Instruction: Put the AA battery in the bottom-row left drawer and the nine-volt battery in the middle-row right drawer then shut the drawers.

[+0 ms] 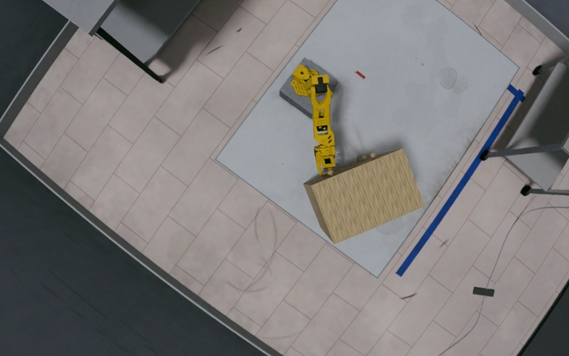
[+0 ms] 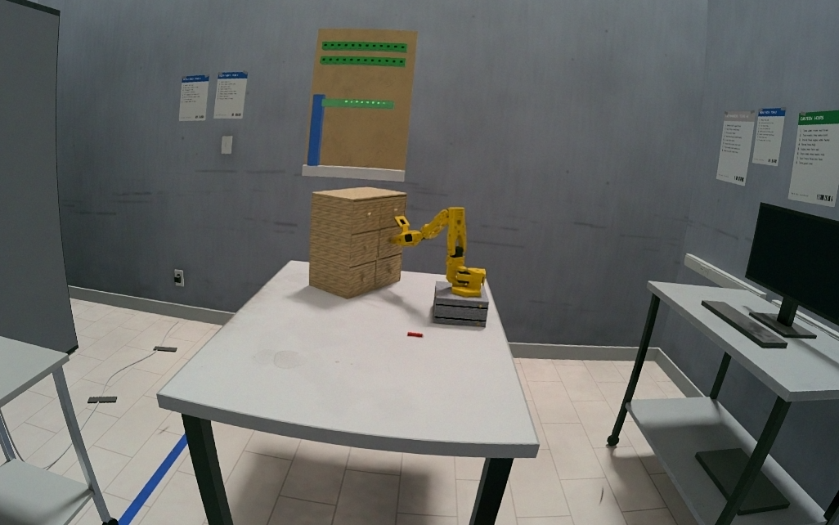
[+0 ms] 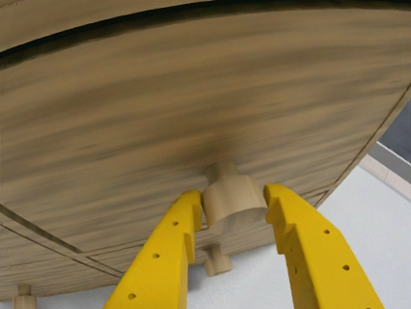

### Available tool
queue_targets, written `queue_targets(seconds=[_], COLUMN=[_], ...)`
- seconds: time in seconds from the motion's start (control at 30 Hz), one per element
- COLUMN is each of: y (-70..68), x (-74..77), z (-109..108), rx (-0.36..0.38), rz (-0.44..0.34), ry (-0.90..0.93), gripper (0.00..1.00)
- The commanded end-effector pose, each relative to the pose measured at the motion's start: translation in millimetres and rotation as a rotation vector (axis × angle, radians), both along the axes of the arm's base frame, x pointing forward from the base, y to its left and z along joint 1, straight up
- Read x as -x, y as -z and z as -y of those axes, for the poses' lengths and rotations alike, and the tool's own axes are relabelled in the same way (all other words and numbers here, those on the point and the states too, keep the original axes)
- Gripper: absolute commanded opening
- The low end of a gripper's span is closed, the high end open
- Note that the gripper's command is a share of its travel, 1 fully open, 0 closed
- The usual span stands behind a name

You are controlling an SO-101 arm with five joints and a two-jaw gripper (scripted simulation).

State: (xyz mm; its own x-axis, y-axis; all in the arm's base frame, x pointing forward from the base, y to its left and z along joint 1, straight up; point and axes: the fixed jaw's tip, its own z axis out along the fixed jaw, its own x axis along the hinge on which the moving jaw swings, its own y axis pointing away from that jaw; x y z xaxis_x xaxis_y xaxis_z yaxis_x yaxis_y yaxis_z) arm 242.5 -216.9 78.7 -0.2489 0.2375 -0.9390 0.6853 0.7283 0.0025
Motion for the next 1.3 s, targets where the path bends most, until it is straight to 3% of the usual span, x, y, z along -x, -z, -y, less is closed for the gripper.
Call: queue_targets(seconds=[0.0,0.67,1.27], y=[-1.8,-1.8,-3.3], x=[-0.1,-0.1,32.3], z=[-0.1,-0.1,-17.6], rx=[0.002,0.002,0.007], rz=[0.006,0.006,-0.006], ry=[0.0,0.0,0.028], gripper=[0.11,0.21,0.21])
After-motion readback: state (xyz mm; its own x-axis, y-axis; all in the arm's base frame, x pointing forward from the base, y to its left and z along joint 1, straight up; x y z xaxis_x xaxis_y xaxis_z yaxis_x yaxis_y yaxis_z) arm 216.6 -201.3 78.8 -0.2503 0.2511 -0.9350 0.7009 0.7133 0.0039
